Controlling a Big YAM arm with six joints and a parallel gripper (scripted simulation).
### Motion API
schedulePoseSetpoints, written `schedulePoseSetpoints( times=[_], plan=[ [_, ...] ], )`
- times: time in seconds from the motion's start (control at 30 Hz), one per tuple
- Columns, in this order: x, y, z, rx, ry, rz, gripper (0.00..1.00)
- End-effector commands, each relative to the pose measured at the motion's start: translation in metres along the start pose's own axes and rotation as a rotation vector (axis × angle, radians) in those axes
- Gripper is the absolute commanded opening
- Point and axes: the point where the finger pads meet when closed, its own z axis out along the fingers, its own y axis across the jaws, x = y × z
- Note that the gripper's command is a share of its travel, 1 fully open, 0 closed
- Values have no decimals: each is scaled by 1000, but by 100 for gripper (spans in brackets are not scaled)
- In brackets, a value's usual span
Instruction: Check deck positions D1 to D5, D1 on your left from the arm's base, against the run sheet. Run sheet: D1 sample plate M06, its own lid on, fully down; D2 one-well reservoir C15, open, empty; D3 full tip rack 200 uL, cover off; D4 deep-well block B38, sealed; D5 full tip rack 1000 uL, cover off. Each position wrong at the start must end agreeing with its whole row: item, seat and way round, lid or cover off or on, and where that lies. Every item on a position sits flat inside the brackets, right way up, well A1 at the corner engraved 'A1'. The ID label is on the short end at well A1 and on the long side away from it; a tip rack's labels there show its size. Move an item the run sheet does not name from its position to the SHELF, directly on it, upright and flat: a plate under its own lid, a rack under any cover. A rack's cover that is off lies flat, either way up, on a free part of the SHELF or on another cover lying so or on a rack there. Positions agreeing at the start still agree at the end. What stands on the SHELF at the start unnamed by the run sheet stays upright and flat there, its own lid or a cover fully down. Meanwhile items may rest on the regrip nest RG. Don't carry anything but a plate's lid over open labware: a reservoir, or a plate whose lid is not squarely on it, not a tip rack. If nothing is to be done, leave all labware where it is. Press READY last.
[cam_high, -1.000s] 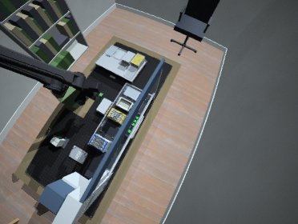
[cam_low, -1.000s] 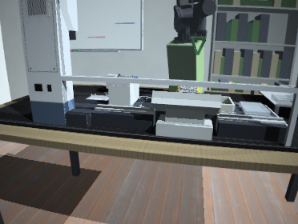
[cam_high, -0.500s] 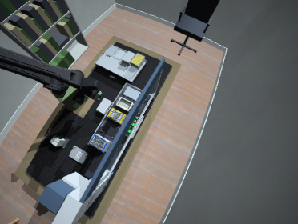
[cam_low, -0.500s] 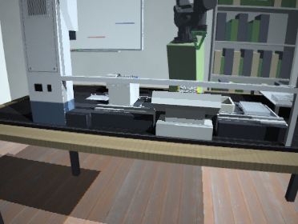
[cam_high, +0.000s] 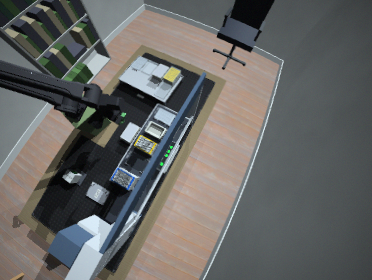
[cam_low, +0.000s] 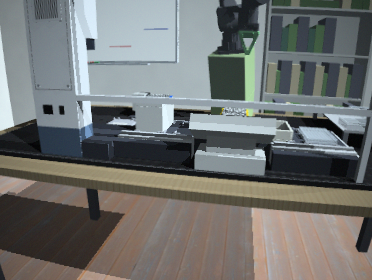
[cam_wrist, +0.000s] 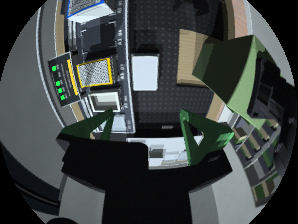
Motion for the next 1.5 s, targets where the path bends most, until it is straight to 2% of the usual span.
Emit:
schedulePoseSetpoints(
  times=[0.0,1.4,1.47],
  plan=[
    [10,27,-26,-63,25,12,100],
    [11,30,-25,-67,26,15,100],
    [9,28,-28,-73,26,-40,100]
  ],
)
